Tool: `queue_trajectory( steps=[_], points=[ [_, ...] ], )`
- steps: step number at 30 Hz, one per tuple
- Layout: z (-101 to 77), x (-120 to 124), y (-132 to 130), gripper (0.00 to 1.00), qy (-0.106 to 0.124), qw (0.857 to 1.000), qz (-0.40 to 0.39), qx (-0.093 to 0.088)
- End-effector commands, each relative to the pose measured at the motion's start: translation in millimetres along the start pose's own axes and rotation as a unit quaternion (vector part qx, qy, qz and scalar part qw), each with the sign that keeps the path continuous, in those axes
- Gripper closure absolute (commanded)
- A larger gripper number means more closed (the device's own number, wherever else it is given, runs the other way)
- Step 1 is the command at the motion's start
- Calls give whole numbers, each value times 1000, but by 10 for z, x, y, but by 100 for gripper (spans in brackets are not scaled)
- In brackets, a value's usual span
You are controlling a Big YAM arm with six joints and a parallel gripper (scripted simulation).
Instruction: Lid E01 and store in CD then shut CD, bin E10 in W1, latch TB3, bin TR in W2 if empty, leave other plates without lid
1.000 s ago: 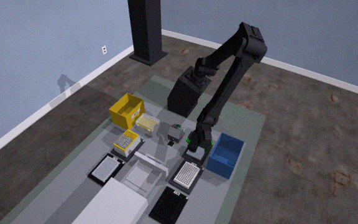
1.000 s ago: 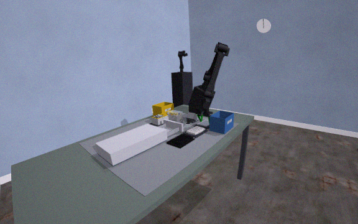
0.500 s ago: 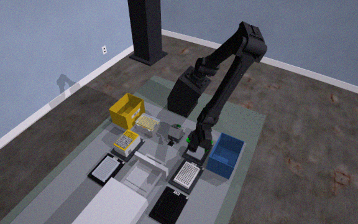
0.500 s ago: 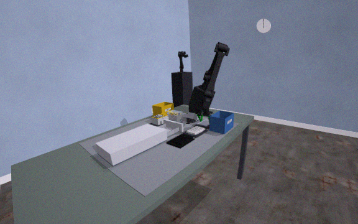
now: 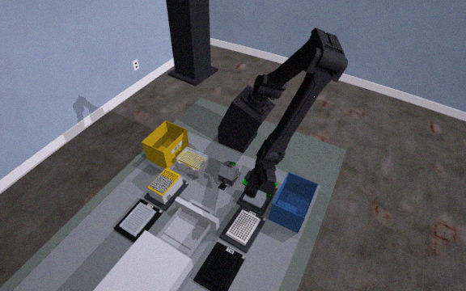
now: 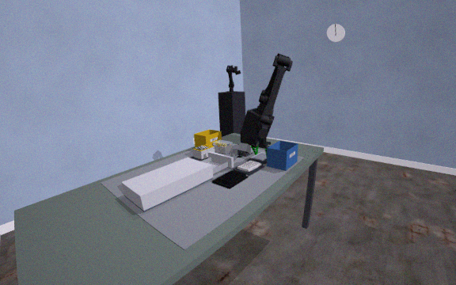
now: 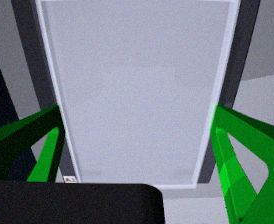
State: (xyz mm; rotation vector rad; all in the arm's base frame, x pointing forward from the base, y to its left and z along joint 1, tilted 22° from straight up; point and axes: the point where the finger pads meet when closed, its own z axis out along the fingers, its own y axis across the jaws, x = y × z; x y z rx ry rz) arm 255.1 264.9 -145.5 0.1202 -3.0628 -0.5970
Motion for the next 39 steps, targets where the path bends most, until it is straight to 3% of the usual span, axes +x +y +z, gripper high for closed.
queue_trajectory(
  steps=[1,19,39],
  points=[
    [-105,-107,31,100,-15,1000,-1,-8],
    [-105,-107,31,100,-15,1000,-1,-8],
    [-332,-73,2,100,-10,1000,0,-5]
  ],
)
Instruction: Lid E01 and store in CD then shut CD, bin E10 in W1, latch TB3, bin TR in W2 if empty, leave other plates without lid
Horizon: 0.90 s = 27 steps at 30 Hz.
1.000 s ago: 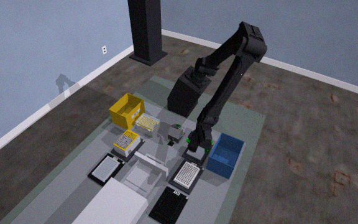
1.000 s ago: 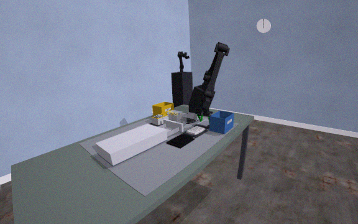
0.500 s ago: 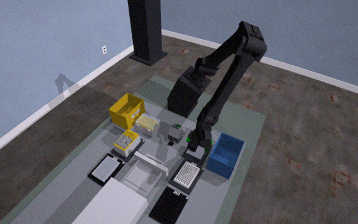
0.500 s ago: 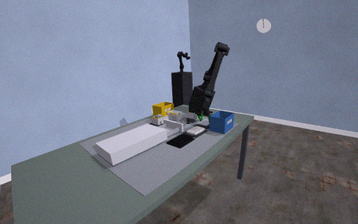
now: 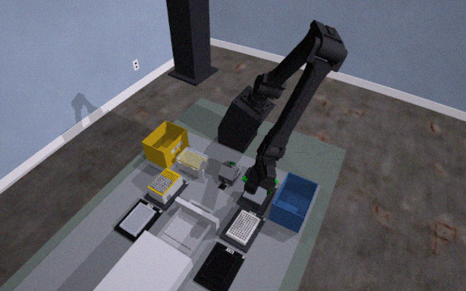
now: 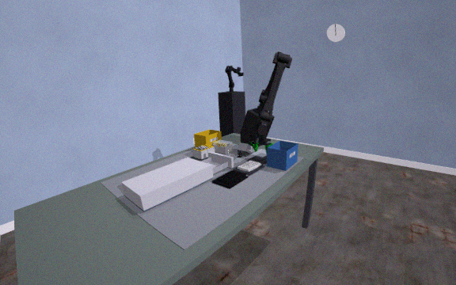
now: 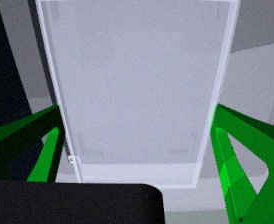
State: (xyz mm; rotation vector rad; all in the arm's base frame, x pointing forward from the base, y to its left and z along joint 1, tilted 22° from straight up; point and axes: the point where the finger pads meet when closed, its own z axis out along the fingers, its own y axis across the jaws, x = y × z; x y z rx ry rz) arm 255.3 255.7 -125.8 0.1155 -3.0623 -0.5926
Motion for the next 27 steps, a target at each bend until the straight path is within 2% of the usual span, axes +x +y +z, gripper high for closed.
queue_trajectory(
  steps=[1,27],
  points=[
    [-115,-79,14,100,-11,1000,-2,-7],
    [-437,-94,25,100,-13,1000,-3,-8]
  ],
)
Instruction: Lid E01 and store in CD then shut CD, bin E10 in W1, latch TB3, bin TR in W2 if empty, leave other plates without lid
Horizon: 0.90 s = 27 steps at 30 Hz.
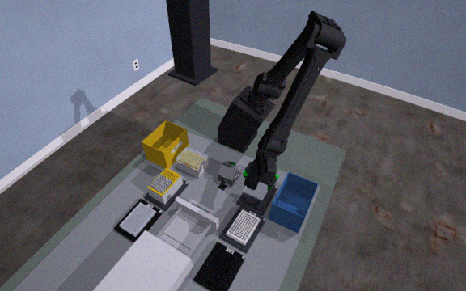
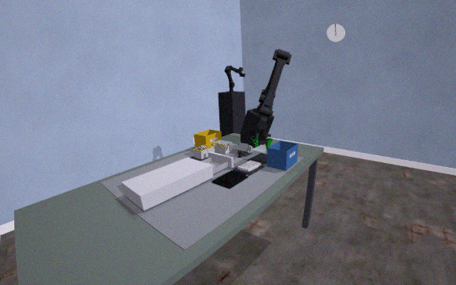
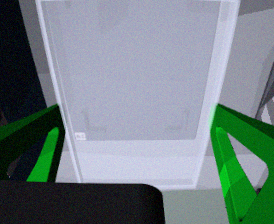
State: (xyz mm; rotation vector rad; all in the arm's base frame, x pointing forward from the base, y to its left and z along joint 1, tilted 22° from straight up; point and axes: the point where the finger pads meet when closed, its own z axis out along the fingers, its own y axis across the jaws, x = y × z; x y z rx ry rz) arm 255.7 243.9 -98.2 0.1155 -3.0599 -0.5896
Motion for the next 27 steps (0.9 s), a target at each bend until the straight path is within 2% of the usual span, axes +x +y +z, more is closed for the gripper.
queue_trajectory(
  steps=[1,27],
  points=[
    [-152,-109,35,100,-15,1000,-3,-9],
    [-443,-91,23,100,-14,1000,-3,-8]
  ],
)
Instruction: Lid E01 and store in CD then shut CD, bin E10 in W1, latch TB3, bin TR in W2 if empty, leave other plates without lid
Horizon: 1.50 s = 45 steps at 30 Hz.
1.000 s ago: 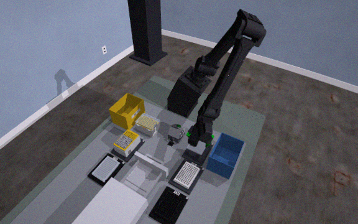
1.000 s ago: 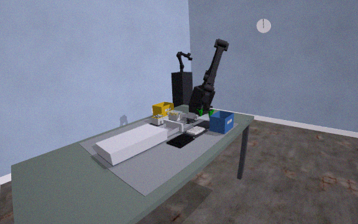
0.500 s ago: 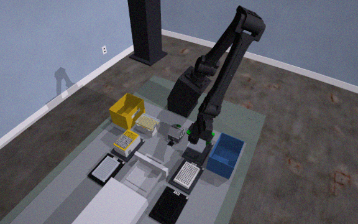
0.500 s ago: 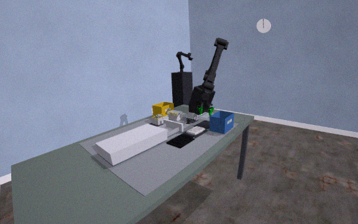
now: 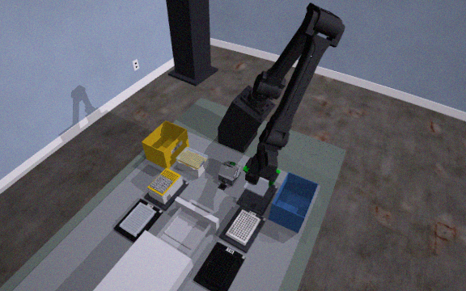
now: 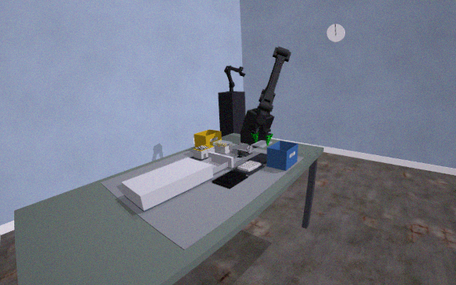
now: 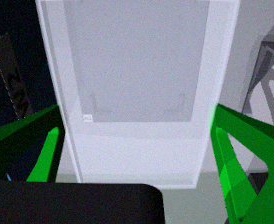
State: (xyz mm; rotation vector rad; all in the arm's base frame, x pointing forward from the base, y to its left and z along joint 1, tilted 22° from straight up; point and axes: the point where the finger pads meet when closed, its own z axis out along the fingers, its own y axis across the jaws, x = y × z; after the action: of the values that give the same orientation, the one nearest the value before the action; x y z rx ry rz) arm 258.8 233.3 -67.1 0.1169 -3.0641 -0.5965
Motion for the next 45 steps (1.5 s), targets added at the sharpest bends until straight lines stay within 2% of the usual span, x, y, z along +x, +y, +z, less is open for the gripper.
queue_trajectory(
  steps=[1,27,29,30,37,38,45],
  points=[
    [-127,-69,7,100,-11,1000,-2,-6],
    [-476,-162,70,100,-20,1000,-6,-10],
    [-469,-167,99,100,-22,1000,-10,-12],
    [-404,-100,60,100,-13,1000,-4,-7],
    [-404,-100,60,100,-13,1000,-4,-7],
    [-401,-193,25,100,-13,1000,-9,-7],
    [-403,-314,-123,100,-11,1000,-8,-6]
  ],
)
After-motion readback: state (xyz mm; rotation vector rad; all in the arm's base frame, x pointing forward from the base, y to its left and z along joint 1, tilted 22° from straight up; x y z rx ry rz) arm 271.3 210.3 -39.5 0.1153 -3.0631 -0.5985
